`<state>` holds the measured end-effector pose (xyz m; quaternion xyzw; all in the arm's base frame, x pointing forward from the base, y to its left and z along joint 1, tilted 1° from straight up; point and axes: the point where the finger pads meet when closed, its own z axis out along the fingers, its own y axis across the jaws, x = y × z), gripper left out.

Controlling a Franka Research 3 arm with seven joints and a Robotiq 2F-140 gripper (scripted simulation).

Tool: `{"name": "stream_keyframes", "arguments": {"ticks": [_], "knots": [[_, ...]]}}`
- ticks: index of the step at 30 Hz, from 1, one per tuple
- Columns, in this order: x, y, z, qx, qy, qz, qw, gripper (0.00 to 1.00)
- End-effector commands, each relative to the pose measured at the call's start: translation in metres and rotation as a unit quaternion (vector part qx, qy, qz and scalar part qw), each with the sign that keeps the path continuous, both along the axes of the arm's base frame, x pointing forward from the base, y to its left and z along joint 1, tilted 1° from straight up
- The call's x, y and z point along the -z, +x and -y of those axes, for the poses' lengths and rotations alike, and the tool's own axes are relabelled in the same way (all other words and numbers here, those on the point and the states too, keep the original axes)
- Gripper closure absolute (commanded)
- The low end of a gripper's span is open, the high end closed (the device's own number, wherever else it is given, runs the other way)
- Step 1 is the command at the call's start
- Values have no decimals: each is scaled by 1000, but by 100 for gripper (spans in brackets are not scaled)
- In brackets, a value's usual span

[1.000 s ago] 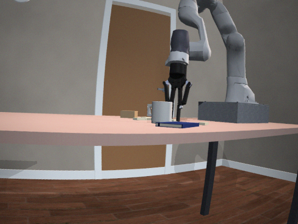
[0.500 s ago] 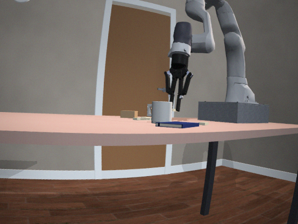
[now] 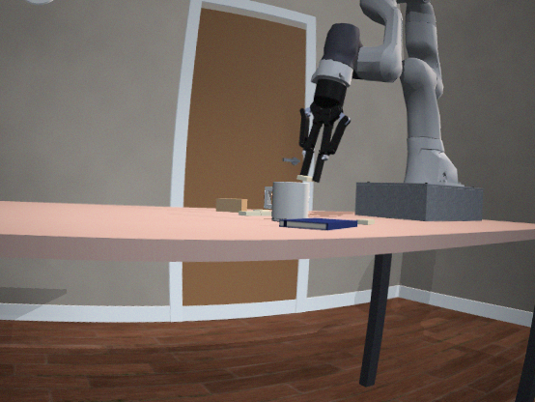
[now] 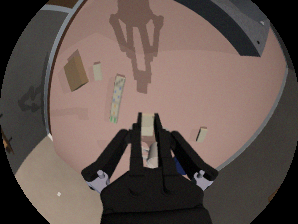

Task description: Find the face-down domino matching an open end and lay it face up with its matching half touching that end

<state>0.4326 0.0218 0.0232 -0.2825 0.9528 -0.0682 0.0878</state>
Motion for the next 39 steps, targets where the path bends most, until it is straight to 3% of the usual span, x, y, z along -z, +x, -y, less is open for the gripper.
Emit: {"name": "stream_keyframes", "arguments": {"ticks": [1,7,14,20,27,30,32,33,36,39], "knots": [[-21,-9,1,-45,76,-44,995,78],[-33,-9,1,-45,76,-44,995,78],[-34,-10,2,-45,76,-44,995,78],[-33,-28,2,-45,76,-44,995,78],[-33,-28,1,-53,63,-47,995,78],[-32,-28,-1,-82,16,-58,995,78],[-29,-27,-3,-123,-50,-73,988,78],[-30,-26,-4,-145,-90,-81,982,78],[-28,-29,-14,-209,-158,-95,960,78],[-26,-30,-21,-283,-223,-106,927,78]]}}
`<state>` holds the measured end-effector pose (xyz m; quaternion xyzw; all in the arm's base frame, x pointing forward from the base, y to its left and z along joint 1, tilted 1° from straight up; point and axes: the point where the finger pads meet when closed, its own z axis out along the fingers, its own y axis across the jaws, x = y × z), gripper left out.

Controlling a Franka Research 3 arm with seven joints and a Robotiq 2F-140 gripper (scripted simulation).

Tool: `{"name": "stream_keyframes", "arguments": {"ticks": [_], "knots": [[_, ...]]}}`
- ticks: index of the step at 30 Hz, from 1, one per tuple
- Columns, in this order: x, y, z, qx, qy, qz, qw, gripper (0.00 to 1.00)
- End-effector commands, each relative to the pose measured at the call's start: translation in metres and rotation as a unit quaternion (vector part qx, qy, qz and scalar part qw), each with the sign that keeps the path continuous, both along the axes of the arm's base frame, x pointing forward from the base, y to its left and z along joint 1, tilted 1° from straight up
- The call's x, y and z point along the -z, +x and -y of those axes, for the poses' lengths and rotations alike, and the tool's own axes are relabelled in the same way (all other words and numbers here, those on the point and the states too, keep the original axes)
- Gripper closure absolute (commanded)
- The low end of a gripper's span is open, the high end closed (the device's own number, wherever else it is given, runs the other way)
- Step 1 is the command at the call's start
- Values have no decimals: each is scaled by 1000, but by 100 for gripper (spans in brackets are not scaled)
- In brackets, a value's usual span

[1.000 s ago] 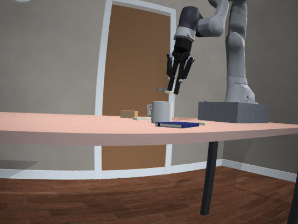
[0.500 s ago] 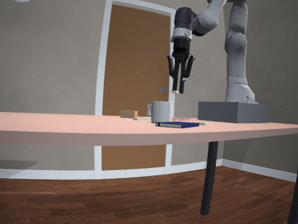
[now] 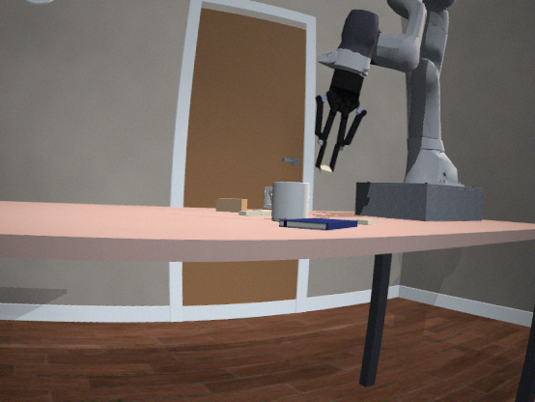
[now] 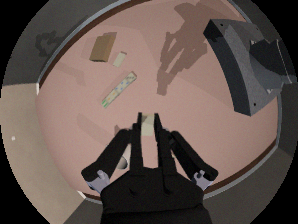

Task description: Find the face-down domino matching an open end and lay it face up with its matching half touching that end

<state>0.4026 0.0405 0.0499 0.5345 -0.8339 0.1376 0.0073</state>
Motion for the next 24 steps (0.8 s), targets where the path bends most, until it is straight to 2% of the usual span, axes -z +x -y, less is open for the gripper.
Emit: {"name": "stream_keyframes", "arguments": {"ticks": [1,2,4,5,7,9,13,18,19,24], "knots": [[1,0,-4,-60,-125,-7,990,78],[2,0,-7,-87,-146,-9,985,78],[2,0,-7,-87,-146,-9,985,78],[2,0,-8,-146,-201,-12,969,78],[3,0,-11,-187,-248,-15,950,78],[3,-1,-13,-230,-303,-17,925,78],[3,-1,-14,-299,-421,-20,856,78],[3,-1,-14,-335,-564,-31,754,78],[3,-1,-14,-333,-582,-33,741,78],[3,-1,-14,-333,-582,-33,741,78]]}}
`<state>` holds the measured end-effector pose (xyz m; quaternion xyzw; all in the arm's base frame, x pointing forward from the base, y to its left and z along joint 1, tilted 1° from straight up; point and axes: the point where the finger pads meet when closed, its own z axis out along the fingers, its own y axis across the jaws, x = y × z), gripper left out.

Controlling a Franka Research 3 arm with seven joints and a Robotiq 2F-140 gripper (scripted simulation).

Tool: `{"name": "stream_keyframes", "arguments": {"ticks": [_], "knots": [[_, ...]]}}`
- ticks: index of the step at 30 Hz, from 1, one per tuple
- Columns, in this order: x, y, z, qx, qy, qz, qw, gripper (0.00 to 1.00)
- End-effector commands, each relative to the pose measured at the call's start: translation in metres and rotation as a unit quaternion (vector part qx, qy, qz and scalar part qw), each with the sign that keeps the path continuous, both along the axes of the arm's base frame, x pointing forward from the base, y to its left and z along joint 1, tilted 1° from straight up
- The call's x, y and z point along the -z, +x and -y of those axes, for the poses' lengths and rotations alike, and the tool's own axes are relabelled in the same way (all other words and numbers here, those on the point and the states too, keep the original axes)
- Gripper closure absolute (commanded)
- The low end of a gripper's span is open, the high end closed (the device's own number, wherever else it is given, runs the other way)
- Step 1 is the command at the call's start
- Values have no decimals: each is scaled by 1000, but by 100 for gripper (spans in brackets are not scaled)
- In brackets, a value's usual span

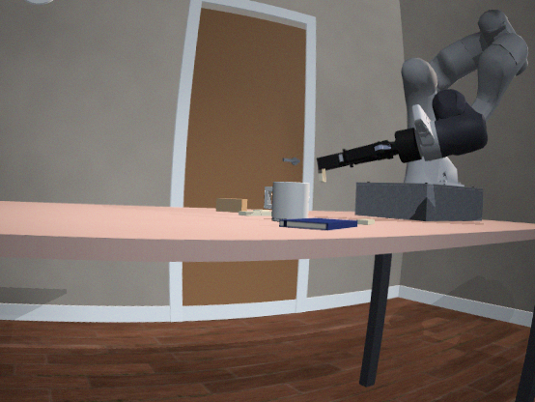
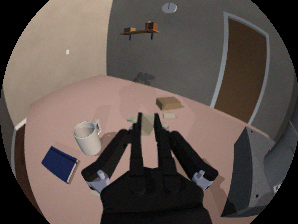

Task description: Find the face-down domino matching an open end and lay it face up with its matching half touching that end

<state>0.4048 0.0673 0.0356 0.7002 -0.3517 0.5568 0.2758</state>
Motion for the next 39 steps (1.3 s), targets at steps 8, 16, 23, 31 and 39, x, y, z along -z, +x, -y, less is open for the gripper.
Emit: {"name": "stream_keyframes", "arguments": {"ticks": [8,16,23,31,39], "knots": [[-10,-3,13,23,-24,19,999,78],[-6,-3,13,24,-24,19,999,78],[5,-3,13,24,-24,18,999,78],[20,-3,13,24,-24,18,999,78],[44,-2,12,24,-24,18,999,78]]}}
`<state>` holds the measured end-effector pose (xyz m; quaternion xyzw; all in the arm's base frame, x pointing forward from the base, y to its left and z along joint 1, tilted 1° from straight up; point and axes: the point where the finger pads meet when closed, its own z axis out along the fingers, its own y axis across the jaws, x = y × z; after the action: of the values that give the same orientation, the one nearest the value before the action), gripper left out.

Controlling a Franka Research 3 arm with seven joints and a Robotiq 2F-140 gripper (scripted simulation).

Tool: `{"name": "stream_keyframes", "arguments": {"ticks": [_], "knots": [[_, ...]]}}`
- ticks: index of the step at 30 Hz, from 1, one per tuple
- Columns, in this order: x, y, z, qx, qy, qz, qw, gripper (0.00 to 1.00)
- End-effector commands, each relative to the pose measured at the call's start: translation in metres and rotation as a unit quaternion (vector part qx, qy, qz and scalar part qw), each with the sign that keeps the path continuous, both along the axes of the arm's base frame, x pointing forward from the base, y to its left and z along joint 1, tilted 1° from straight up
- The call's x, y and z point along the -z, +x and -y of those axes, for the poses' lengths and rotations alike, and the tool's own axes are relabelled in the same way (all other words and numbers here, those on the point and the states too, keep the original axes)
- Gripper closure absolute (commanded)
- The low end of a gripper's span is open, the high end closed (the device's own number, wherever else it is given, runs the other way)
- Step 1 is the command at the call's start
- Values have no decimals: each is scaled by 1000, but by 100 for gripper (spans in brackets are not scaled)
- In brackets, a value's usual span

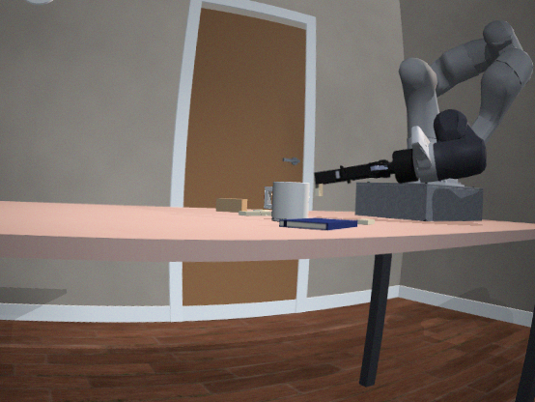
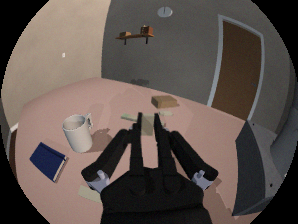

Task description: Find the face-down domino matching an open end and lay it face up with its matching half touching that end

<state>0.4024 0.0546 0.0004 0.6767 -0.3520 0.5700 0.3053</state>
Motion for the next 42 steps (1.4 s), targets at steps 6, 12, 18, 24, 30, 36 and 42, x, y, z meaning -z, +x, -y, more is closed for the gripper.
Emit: {"name": "stream_keyframes", "arguments": {"ticks": [6,12,18,24,30,36,42], "knots": [[27,0,0,2,7,7,1000,78],[37,0,0,2,7,7,1000,78],[47,0,0,2,7,7,1000,78],[52,0,0,2,7,7,1000,78],[53,0,0,2,7,7,1000,78],[53,0,0,2,7,7,1000,78],[53,0,0,2,7,7,1000,78]]}}
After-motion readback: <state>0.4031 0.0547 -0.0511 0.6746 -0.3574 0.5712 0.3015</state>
